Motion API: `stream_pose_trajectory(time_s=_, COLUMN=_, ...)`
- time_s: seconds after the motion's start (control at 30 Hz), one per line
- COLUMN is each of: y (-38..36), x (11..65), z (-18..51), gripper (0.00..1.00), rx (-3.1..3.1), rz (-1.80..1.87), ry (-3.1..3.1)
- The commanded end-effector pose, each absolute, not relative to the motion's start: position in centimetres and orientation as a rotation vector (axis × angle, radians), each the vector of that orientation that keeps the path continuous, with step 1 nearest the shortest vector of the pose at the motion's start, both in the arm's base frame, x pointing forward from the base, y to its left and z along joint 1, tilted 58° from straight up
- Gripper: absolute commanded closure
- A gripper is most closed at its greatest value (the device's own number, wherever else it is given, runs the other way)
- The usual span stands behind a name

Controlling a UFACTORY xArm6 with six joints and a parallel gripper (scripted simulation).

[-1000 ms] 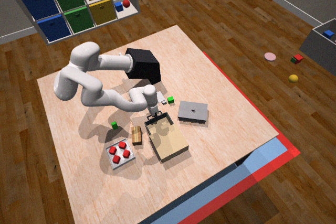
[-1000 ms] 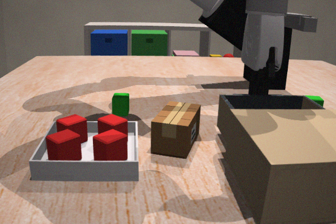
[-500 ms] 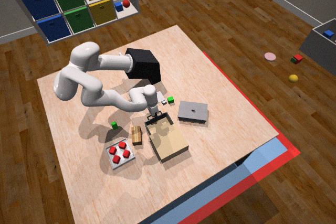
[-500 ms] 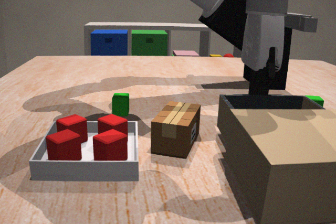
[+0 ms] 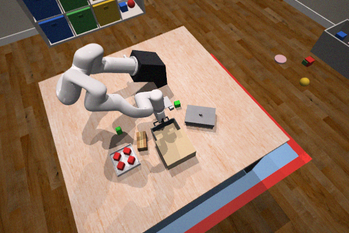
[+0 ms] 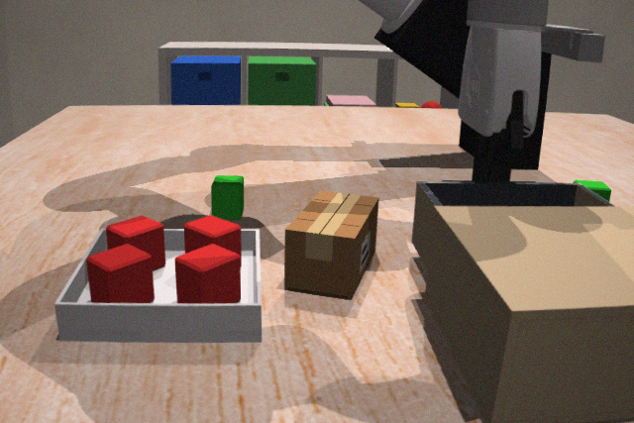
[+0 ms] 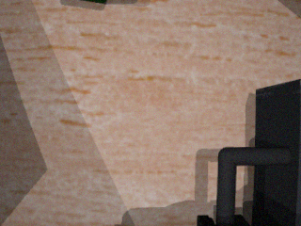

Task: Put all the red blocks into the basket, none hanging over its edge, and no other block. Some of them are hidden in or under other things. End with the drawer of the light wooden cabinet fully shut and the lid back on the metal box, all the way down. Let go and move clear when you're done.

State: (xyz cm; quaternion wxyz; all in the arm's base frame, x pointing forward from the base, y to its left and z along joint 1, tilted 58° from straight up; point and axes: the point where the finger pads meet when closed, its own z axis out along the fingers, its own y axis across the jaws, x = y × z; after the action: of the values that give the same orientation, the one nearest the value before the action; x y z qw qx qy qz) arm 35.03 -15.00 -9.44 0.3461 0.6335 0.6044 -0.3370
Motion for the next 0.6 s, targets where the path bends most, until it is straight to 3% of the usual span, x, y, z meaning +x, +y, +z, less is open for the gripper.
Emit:
stream_pose_trajectory(time_s=0.0, y=-14.9, x=36.1, z=-9.4, gripper=1.0, rx=1.644, rz=-0.872, ry=1.569)
stream_pose_trajectory(time_s=0.57, y=-15.0, x=39.6, z=-9.3, gripper=1.0, rx=1.644, rz=-0.872, ry=1.569)
